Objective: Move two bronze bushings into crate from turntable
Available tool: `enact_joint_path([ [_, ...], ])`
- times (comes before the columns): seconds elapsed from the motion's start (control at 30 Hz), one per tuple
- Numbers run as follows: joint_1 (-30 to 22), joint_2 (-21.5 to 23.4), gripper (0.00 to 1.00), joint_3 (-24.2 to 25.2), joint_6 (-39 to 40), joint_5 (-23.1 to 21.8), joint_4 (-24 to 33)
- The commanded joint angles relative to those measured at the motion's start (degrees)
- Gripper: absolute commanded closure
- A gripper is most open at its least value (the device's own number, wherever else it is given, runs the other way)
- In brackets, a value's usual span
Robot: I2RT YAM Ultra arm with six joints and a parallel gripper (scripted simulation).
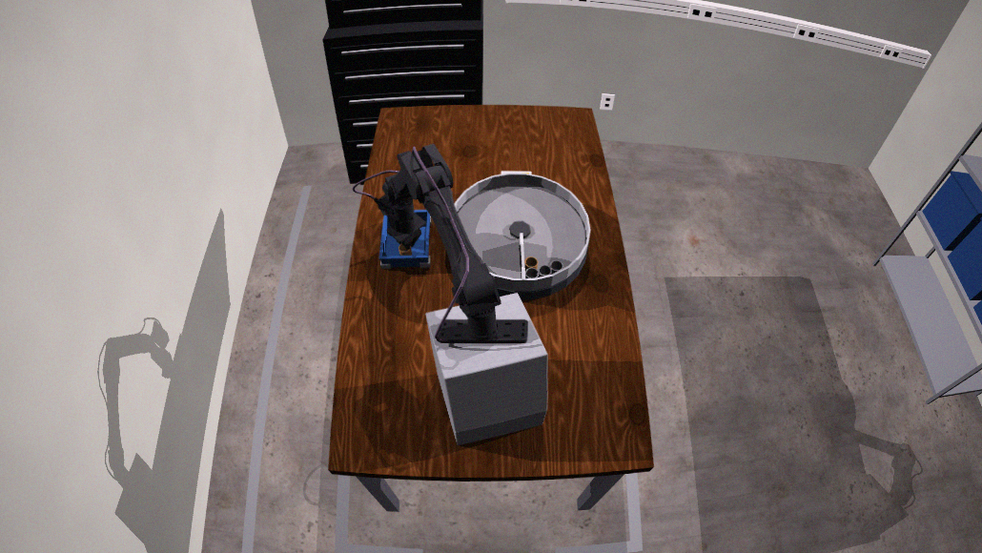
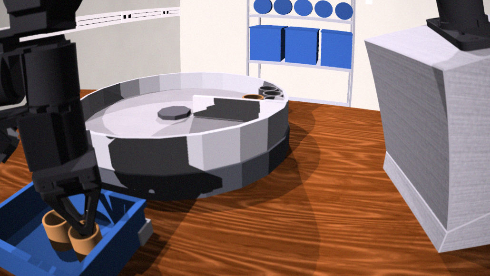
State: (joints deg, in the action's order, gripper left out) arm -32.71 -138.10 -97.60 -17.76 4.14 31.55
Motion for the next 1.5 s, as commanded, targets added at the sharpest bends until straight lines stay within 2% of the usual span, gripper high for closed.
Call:
enact_joint_path([
  [0.0,0.24,1.98,0.84,-1.48,-0.60,0.18,0.39],
  [0.13,0.20,2.08,0.84,-1.27,-0.60,0.19,0.80],
  [0.3,-0.11,3.20,0.84,1.25,-0.43,0.26,1.71],
  [1.0,-1.32,14.19,0.84,2.40,0.95,0.57,11.12],
  [1.47,-1.05,14.93,0.84,1.63,1.05,0.52,11.74],
])
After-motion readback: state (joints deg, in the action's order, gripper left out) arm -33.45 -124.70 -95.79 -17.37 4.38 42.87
